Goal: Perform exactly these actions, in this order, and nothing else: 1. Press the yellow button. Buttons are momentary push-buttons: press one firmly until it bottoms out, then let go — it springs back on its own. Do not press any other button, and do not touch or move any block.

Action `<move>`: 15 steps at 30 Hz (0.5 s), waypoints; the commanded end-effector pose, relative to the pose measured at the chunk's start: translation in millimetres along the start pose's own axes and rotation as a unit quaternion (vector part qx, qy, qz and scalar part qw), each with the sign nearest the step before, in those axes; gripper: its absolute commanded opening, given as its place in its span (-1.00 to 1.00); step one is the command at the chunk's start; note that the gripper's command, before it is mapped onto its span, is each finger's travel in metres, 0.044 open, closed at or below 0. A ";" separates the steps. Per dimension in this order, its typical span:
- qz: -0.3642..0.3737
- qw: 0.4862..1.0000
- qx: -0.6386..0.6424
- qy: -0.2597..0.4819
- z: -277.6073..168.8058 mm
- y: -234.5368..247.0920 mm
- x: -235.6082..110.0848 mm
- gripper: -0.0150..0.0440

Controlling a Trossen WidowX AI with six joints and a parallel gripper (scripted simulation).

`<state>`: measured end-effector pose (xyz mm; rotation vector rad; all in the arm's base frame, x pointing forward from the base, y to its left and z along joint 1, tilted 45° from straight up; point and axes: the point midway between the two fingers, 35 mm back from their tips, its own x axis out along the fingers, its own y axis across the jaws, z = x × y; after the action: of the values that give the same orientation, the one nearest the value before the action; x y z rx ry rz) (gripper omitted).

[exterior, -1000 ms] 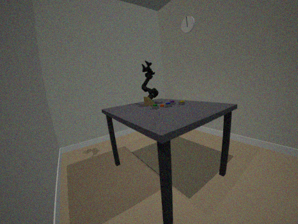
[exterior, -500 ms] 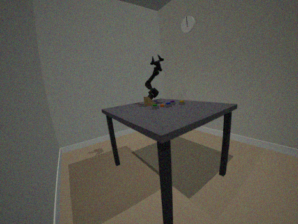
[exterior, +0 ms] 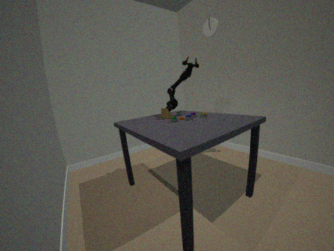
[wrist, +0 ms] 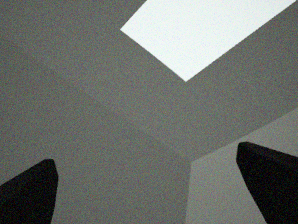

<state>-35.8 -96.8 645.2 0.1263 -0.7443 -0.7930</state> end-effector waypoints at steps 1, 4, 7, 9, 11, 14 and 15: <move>0.072 0.993 -0.069 0.068 -54.1 48.9 22.6 0.86; 0.118 0.980 -0.106 0.116 -92.5 76.3 31.9 0.86; 0.164 0.962 -0.138 0.168 -133.9 100.8 37.0 0.86; 0.195 0.946 -0.157 0.205 -163.1 115.3 37.9 0.86; 0.225 0.927 -0.173 0.244 -193.2 128.2 36.7 0.86; 0.269 0.893 -0.192 0.307 -239.4 144.5 30.5 0.86; 0.283 0.879 -0.197 0.328 -254.9 149.1 27.2 0.86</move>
<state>188.0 -61.5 566.7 -0.1604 -0.1220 -0.3991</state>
